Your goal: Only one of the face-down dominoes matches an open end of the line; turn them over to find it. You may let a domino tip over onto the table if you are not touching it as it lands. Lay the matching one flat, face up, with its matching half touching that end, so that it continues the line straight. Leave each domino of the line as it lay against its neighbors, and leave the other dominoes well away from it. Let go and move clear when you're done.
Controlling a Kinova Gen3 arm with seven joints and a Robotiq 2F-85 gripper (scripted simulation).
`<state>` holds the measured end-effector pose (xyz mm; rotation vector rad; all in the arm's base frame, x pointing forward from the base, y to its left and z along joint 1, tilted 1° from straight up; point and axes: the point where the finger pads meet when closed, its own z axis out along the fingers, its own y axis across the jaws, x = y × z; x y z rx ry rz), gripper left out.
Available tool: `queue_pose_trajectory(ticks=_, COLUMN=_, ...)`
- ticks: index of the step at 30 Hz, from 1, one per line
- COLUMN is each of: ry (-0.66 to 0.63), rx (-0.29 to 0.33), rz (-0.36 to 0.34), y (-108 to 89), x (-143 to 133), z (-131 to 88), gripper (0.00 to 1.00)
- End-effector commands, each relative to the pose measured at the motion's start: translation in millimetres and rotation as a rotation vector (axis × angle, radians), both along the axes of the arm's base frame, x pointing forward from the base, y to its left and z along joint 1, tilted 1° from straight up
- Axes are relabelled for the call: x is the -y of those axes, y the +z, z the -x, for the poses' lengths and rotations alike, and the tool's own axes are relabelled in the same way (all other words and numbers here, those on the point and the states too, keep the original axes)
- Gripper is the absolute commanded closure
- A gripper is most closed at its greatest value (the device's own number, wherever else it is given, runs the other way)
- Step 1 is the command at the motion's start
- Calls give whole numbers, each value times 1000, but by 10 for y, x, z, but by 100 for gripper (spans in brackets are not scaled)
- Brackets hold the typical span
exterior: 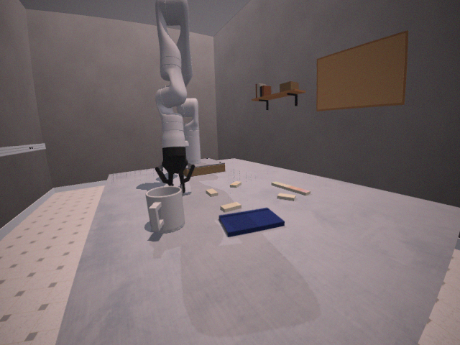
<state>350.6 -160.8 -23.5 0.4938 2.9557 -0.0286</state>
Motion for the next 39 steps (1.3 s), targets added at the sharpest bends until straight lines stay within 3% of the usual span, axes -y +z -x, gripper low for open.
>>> queue_pose_trajectory(ticks=1, ry=0, rx=1, rz=0, y=2, x=2, z=-4, gripper=71)
queue_pose_trajectory(ticks=24, ry=0, rx=1, rz=0, y=30, x=2, z=-4, gripper=71)
queue_pose_trajectory(ticks=39, ry=0, rx=1, rz=0, y=477, x=3, z=0, gripper=71)
